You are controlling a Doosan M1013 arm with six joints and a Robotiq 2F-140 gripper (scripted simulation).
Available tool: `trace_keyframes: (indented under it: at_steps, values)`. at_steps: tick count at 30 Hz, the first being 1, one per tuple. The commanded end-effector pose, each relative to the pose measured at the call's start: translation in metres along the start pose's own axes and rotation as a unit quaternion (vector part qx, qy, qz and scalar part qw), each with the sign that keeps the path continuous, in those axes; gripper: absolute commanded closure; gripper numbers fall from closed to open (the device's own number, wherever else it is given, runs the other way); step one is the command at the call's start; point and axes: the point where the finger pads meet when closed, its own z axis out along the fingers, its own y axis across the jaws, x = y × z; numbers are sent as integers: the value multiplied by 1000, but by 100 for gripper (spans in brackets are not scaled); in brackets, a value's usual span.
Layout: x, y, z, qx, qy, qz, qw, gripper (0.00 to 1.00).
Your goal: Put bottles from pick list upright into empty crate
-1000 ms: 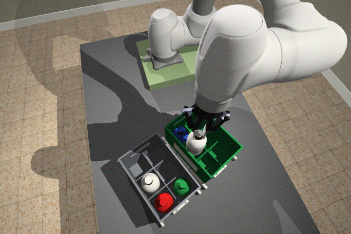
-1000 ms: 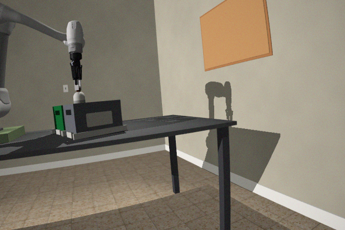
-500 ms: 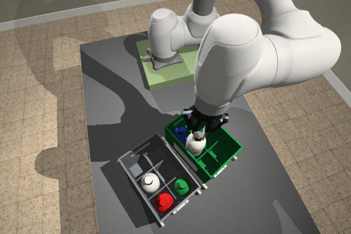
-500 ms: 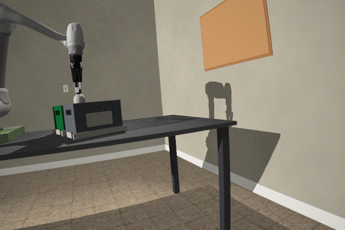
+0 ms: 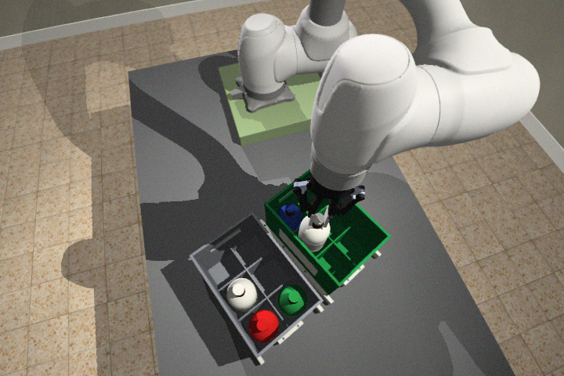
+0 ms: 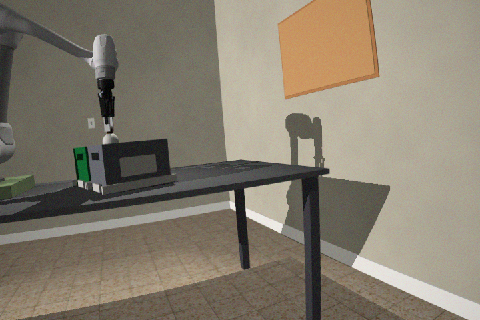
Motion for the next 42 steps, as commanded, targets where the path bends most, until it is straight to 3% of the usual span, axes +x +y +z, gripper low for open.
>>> trace_keyframes:
  at_steps: [1, 42]
  values:
    - [0, 0, 2, 0, 0, 0, 1000, 100]
    - [0, 0, 37, 0, 0, 0, 1000, 100]
